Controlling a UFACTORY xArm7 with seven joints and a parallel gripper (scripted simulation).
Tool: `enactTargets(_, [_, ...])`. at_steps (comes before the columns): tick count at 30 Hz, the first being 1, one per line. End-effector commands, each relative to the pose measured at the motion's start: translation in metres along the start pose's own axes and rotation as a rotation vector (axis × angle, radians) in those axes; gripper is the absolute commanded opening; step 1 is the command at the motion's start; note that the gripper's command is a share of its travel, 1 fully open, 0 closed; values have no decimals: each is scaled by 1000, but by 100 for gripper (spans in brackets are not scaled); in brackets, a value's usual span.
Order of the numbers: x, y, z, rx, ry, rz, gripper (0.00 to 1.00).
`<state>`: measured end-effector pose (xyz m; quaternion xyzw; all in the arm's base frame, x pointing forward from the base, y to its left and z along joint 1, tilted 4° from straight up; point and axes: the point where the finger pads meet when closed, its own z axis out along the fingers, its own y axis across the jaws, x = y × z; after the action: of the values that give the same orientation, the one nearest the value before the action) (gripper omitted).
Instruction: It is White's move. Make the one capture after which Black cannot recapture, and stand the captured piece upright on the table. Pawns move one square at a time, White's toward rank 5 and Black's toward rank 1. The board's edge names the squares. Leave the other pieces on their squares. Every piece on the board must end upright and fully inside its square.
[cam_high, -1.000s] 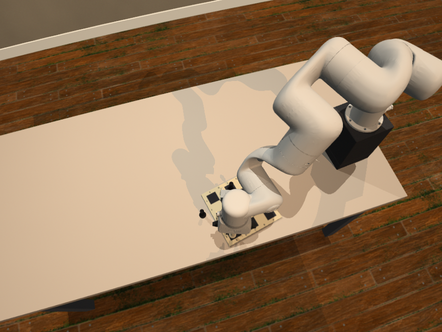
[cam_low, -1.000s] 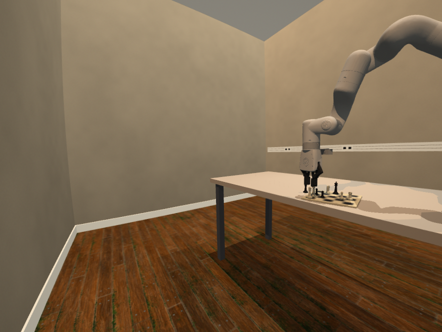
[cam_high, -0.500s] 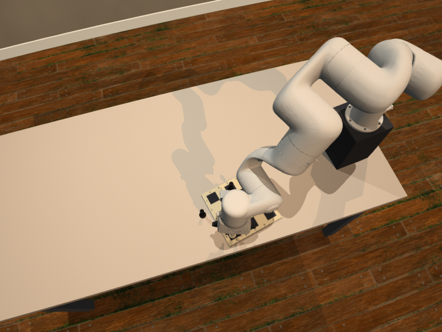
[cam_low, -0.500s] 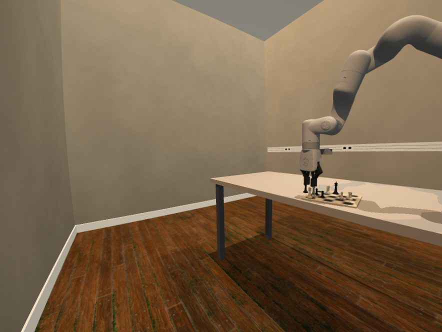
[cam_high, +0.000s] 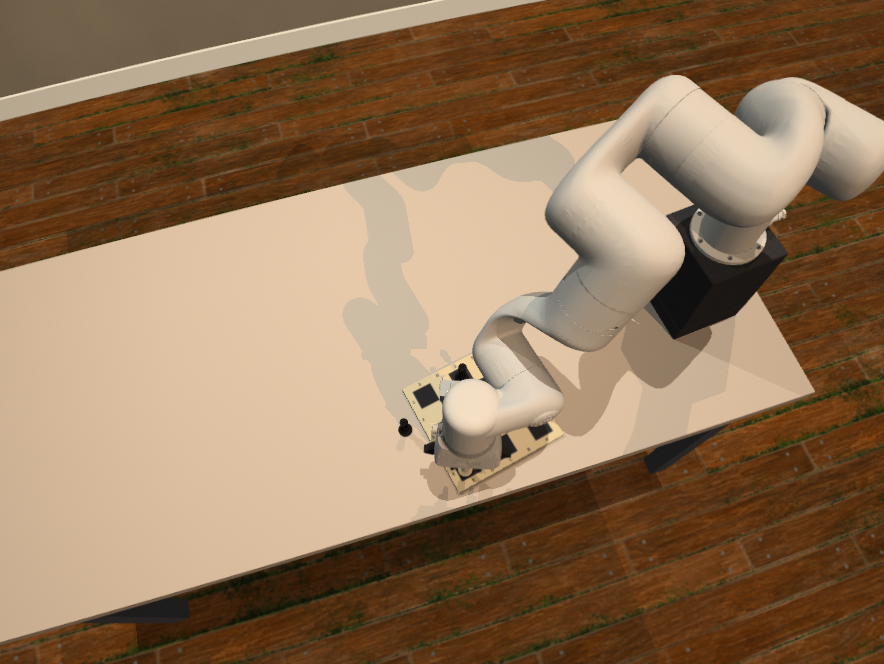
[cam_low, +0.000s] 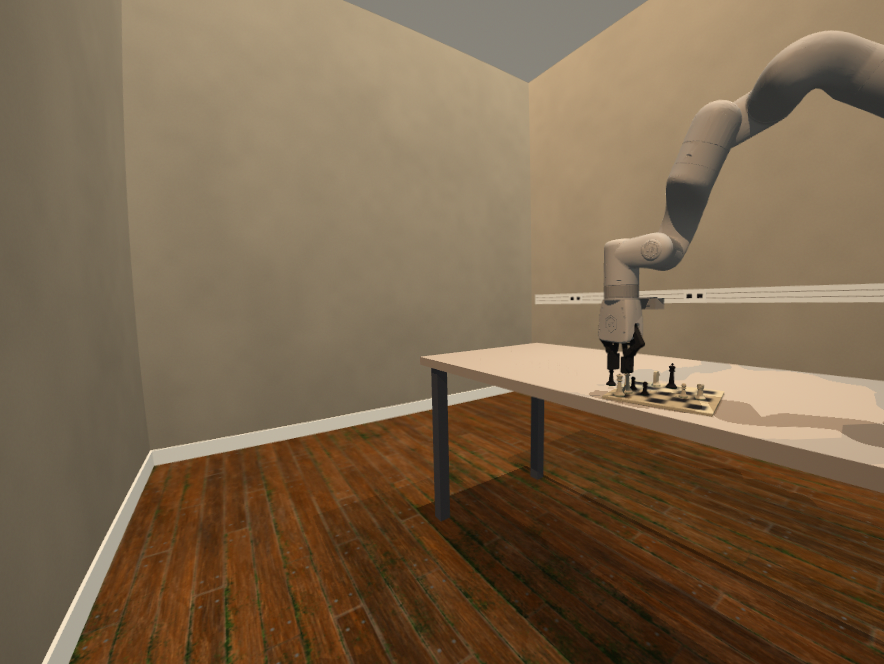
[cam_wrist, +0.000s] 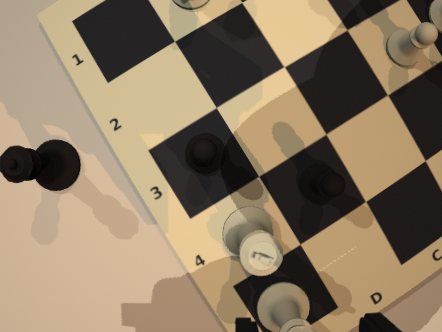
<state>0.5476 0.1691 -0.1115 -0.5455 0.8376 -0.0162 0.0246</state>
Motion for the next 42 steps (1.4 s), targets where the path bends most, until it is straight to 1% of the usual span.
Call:
enactTargets(1, [-1, -2, -2, 4, -3, 0, 43])
enactTargets(28, [-1, -2, -1, 4, -3, 0, 43])
enactTargets(33, [-1, -2, 5, 4, -3, 0, 43])
enactTargets(42, [-1, -2, 23, 4, -3, 0, 43])
